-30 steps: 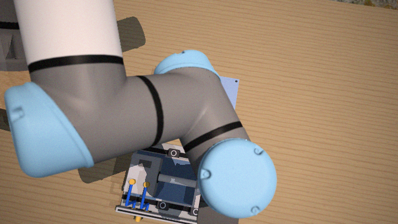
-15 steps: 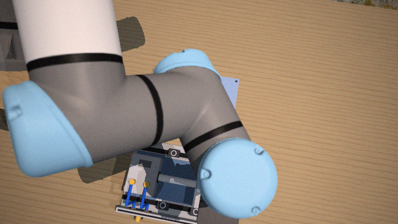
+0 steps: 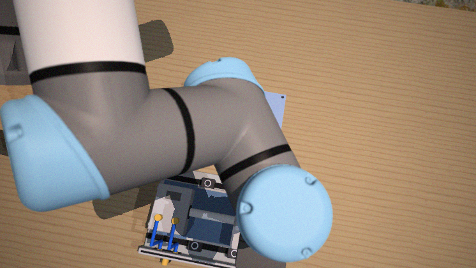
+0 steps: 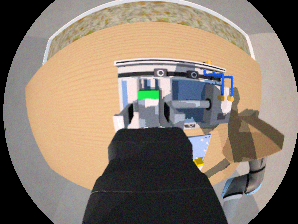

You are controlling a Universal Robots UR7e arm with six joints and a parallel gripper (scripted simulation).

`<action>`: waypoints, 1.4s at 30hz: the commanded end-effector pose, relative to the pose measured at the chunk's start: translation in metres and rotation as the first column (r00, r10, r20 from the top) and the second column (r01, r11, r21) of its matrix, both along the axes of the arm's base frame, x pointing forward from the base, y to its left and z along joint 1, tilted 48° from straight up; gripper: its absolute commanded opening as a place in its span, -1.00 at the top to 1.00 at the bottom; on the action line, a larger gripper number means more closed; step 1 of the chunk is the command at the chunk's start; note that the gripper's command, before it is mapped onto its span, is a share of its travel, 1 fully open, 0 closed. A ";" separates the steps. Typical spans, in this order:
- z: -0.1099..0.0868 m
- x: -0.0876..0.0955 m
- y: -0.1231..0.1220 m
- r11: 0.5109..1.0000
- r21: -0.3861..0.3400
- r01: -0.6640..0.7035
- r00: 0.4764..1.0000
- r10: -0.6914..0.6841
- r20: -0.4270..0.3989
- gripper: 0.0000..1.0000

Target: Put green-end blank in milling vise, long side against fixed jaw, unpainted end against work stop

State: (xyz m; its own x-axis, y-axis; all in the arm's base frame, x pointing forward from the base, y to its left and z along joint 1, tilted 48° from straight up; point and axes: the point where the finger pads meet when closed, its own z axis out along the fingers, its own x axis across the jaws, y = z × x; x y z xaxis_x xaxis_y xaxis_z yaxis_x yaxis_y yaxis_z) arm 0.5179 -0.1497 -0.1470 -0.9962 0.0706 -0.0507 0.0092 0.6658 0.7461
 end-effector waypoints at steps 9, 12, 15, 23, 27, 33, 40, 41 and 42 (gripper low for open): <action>0.002 0.000 -0.003 1.000 -0.001 0.001 1.000 -0.001 0.001 -1.00; 0.002 0.000 -0.003 1.000 -0.001 0.001 1.000 -0.001 0.001 -1.00; 0.002 0.000 -0.003 1.000 -0.001 0.001 1.000 -0.001 0.001 -1.00; 0.004 0.000 -0.005 1.000 -0.001 0.001 1.000 -0.001 0.001 -1.00; 0.004 0.000 -0.005 1.000 -0.001 0.001 1.000 -0.001 0.001 -1.00; 0.005 0.000 -0.006 1.000 -0.001 0.001 1.000 -0.001 0.001 -1.00; 0.006 0.000 -0.007 1.000 -0.001 0.001 1.000 -0.001 0.001 -1.00; 0.006 0.000 -0.007 1.000 -0.001 0.001 1.000 -0.001 0.001 -1.00; 0.006 0.000 -0.007 1.000 -0.001 0.001 1.000 -0.001 0.001 -1.00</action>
State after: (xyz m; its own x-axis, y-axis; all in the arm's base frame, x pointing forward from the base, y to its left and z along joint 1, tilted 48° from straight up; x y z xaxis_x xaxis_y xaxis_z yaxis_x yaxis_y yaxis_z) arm 0.5172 -0.1559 -0.1415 -0.9962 0.0706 -0.0508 0.0092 0.6658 0.7461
